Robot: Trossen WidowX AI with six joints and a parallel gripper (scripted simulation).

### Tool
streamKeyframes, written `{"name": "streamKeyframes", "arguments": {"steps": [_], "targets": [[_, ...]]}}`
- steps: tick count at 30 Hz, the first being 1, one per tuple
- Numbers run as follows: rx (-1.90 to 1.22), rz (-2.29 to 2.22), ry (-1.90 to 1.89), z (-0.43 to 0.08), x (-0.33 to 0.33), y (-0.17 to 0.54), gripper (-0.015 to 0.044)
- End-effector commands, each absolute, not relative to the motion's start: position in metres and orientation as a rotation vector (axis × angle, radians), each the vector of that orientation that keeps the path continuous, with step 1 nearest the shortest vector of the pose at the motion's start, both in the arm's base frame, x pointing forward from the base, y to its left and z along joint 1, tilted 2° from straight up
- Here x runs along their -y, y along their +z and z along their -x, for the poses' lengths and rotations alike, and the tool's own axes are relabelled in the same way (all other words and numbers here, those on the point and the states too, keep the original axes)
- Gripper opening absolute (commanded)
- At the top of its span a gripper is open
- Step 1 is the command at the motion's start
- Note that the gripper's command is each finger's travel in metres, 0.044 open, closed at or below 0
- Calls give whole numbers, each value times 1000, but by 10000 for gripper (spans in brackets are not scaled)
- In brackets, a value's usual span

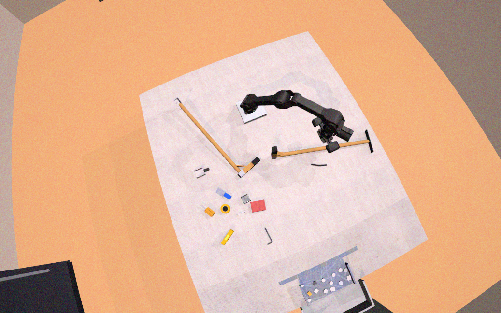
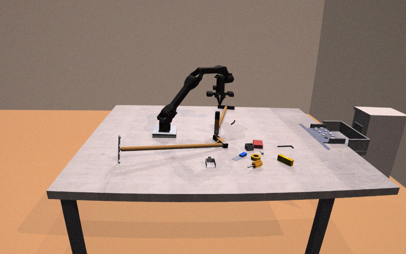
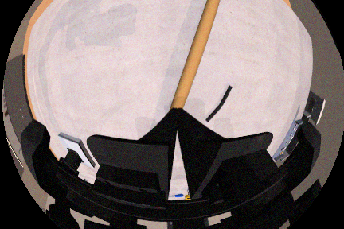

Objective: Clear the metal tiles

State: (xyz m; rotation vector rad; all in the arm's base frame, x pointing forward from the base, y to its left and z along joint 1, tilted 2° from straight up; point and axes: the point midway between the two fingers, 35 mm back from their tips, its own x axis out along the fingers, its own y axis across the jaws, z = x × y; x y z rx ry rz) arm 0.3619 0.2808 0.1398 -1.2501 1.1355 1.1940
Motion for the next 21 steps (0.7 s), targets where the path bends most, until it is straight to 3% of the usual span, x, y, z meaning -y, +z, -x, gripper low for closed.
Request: {"name": "streamKeyframes", "arguments": {"steps": [1, 21], "targets": [[-1145, 1238, 1183, -358, -281, 143, 0], [-1226, 1112, 1066, -324, -281, 149, 0]]}}
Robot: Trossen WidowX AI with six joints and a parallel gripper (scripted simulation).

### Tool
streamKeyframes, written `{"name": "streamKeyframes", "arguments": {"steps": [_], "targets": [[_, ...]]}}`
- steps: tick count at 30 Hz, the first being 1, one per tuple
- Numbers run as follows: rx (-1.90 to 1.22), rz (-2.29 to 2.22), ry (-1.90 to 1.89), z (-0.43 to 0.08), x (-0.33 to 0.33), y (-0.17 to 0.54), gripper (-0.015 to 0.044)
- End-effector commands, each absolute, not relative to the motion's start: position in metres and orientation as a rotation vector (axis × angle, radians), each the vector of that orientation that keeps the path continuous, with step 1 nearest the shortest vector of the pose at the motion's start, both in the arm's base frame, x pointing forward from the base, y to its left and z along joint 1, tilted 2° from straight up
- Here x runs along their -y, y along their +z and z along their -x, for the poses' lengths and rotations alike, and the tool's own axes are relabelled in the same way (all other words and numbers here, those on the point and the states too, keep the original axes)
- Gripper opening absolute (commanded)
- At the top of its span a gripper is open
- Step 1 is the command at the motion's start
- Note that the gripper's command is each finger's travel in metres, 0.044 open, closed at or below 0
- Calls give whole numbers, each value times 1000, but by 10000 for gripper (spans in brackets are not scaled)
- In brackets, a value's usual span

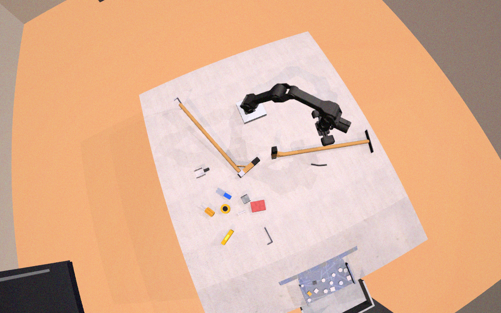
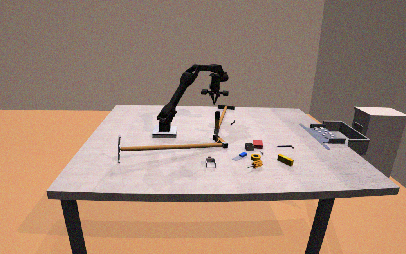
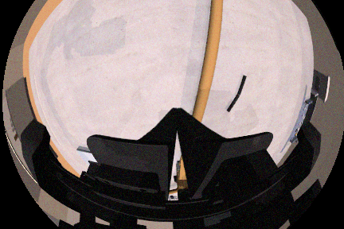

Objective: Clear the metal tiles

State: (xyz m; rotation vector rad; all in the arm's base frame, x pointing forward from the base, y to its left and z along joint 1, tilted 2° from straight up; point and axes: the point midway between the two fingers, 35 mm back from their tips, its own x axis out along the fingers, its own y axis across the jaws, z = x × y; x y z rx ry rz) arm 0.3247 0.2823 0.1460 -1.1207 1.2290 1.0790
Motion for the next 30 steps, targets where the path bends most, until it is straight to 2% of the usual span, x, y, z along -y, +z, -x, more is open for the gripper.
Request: {"name": "streamKeyframes", "arguments": {"steps": [1, 30], "targets": [[-1227, 1111, 1065, -324, -281, 148, 0], [-1244, 1080, 1036, -329, -286, 89, 0]]}}
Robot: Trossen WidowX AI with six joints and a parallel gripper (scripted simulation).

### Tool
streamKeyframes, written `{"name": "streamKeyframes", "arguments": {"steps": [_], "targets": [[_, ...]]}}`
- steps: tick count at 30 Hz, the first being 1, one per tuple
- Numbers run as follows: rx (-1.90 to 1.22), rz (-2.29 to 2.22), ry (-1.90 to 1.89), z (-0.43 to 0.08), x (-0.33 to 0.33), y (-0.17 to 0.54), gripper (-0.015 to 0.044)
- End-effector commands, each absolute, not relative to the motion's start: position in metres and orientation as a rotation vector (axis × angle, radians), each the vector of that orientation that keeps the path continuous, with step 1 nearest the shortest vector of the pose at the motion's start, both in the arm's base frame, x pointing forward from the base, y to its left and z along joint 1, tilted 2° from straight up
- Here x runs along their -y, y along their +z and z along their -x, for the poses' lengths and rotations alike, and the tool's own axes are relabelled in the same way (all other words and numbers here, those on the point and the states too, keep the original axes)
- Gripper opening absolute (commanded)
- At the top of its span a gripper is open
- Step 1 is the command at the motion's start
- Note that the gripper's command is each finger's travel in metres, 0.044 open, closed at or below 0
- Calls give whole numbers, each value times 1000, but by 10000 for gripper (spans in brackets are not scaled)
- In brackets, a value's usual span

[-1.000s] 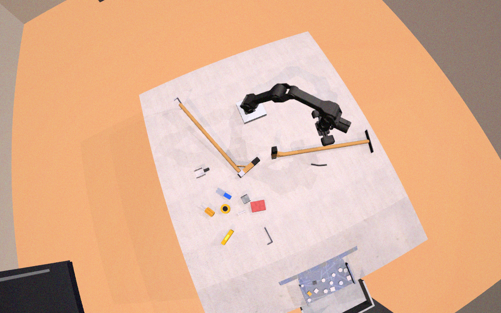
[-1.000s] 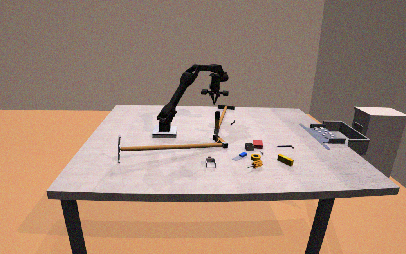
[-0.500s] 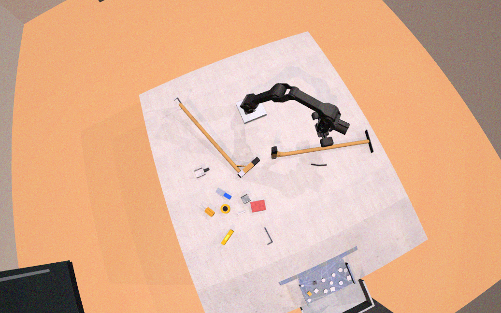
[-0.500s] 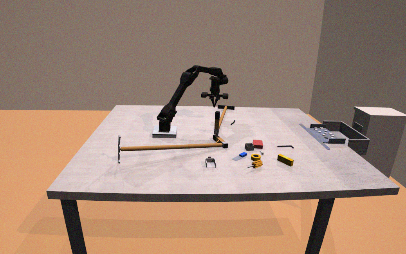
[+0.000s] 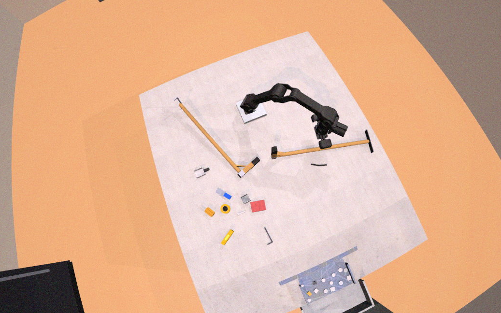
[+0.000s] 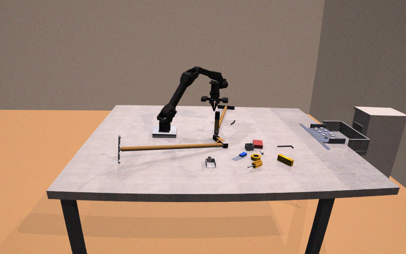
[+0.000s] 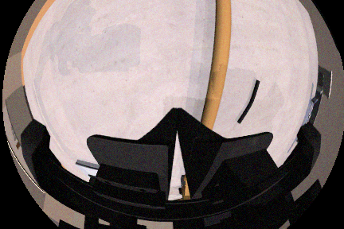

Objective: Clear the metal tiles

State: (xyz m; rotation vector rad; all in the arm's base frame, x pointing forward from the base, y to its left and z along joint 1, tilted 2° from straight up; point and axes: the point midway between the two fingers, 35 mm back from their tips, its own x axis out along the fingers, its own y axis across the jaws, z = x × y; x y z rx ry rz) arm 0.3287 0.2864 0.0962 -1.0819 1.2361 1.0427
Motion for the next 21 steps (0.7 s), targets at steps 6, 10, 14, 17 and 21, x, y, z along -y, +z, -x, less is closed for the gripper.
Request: {"name": "streamKeyframes", "arguments": {"steps": [6, 10, 14, 17, 21], "targets": [[-1248, 1073, 1030, -328, -286, 76, 0], [-1251, 1069, 1026, -328, -286, 68, 0], [-1253, 1064, 1022, -328, -285, 60, 0], [-1255, 1061, 1019, -327, -285, 54, 0], [-1258, 1056, 1015, -326, -284, 45, 0]]}}
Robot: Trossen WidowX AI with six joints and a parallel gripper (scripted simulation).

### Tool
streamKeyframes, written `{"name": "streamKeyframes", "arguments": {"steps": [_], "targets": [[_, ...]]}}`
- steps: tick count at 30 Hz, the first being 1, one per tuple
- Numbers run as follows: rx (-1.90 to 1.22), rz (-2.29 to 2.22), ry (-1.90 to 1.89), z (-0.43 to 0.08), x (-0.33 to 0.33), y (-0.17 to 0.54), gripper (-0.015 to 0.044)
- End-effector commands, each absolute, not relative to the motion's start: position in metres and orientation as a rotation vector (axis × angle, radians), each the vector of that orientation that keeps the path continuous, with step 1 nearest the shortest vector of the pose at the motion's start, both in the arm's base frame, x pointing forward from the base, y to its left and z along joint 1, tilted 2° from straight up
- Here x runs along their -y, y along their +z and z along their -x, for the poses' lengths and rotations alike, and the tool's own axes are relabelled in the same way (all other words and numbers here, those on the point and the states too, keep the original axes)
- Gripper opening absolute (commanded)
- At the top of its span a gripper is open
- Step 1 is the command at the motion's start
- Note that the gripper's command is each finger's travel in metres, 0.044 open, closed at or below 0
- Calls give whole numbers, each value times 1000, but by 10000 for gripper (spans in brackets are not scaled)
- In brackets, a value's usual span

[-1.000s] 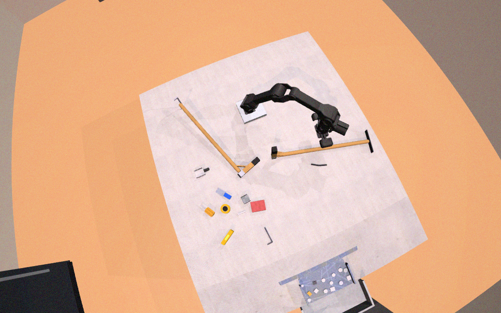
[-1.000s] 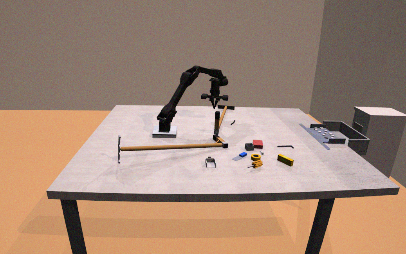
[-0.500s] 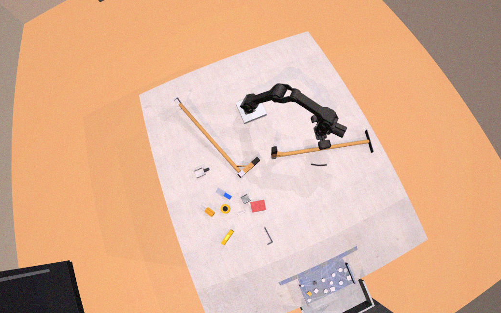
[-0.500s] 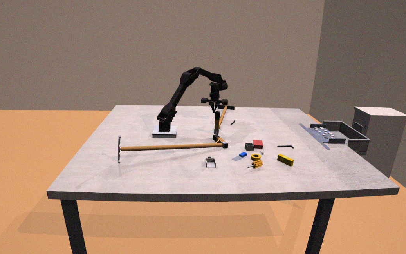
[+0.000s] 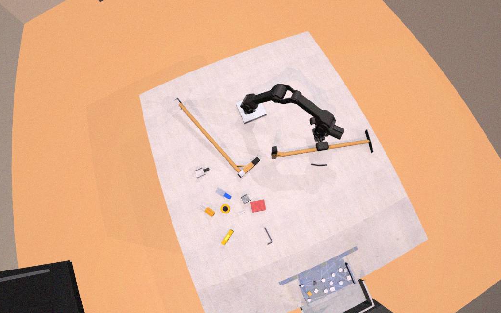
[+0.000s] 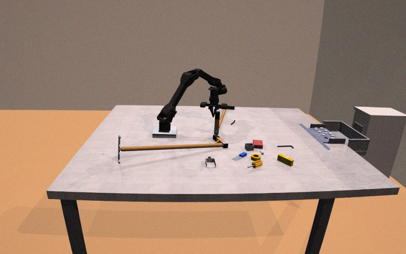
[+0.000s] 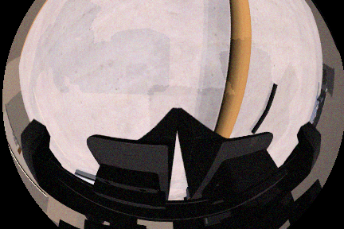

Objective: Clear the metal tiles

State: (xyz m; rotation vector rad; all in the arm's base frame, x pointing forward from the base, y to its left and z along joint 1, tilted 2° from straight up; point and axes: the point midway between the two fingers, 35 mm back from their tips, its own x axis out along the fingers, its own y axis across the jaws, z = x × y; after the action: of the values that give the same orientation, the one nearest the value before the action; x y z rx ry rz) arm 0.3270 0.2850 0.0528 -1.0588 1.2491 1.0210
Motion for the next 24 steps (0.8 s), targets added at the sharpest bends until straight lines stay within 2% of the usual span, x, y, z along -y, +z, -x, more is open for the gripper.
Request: {"name": "streamKeyframes", "arguments": {"steps": [1, 24], "targets": [[-1259, 1055, 1014, -326, -284, 43, 0], [-1256, 1051, 1009, -341, -283, 38, 0]]}}
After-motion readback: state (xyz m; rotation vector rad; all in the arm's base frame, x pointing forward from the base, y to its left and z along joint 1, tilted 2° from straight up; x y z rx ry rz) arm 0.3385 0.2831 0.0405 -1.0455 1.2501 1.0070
